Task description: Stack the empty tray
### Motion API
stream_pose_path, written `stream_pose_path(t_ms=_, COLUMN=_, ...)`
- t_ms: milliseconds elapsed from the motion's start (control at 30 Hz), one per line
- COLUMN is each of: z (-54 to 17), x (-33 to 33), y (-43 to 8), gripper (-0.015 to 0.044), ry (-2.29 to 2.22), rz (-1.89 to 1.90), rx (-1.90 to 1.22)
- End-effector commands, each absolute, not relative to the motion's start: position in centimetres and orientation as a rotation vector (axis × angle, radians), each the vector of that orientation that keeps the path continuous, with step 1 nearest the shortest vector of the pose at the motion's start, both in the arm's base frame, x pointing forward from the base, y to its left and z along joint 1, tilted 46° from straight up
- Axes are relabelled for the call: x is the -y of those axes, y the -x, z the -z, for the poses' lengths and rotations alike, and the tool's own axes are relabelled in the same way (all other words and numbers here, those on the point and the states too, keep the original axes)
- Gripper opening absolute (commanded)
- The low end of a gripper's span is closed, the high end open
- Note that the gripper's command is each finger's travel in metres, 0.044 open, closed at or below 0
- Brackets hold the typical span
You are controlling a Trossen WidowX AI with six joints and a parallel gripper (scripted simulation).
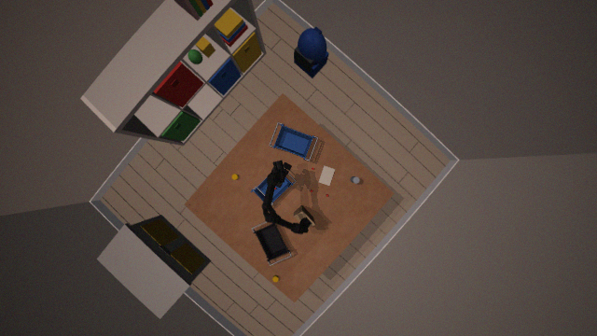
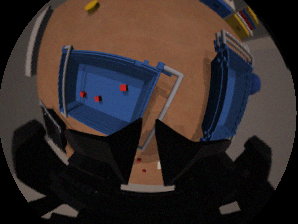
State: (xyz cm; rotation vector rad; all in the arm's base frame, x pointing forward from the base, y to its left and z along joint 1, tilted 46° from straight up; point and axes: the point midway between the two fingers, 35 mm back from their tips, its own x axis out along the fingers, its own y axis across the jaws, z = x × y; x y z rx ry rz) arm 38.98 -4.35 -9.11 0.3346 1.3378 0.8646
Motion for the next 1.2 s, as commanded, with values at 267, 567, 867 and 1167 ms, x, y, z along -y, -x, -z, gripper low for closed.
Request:
stream_pose_path(t_ms=267, z=11.7, x=6.0, y=-38.0, gripper=0.009, ry=-0.571, rz=-0.676, rx=-1.473)
stream_pose_path(t_ms=567, z=14.8, x=2.8, y=-38.0, gripper=0.009, ry=-0.572, rz=-0.677, rx=-1.473)
stream_pose_path(t_ms=867, z=15.1, x=2.0, y=-37.9, gripper=0.009, ry=-0.573, rz=-0.678, rx=-1.473)
stream_pose_path(t_ms=1167, z=12.0, x=2.6, y=-37.8, gripper=0.009, ry=-0.573, rz=-0.678, rx=-1.473)
